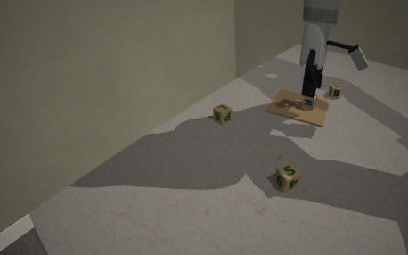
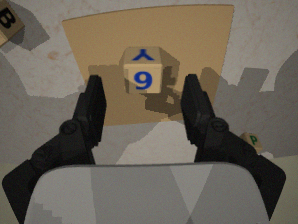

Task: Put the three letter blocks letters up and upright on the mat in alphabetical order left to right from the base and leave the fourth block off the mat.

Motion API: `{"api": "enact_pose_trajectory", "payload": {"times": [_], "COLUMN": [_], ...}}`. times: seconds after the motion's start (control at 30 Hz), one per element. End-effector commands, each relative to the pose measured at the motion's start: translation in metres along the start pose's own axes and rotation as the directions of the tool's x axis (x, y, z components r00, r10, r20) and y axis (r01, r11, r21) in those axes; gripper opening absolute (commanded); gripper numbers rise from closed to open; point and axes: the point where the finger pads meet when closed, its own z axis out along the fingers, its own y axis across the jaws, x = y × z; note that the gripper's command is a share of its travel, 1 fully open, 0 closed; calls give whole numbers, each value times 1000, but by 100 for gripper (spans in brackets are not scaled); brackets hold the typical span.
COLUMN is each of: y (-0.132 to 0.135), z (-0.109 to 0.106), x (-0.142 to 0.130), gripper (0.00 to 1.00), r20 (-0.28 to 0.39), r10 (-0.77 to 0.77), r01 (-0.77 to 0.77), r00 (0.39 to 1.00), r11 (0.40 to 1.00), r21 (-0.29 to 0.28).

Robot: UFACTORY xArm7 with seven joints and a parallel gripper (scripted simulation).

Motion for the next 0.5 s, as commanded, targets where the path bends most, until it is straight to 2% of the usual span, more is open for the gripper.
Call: {"api": "enact_pose_trajectory", "payload": {"times": [0.0, 0.47], "y": [0, 0], "z": [1, 22], "x": [0, -1], "gripper": [69, 69], "r20": [1, 1], "r10": [0, 0], "r01": [0, 0], "r00": [1000, 1000], "r11": [1000, 1000], "r21": [0, 0]}}
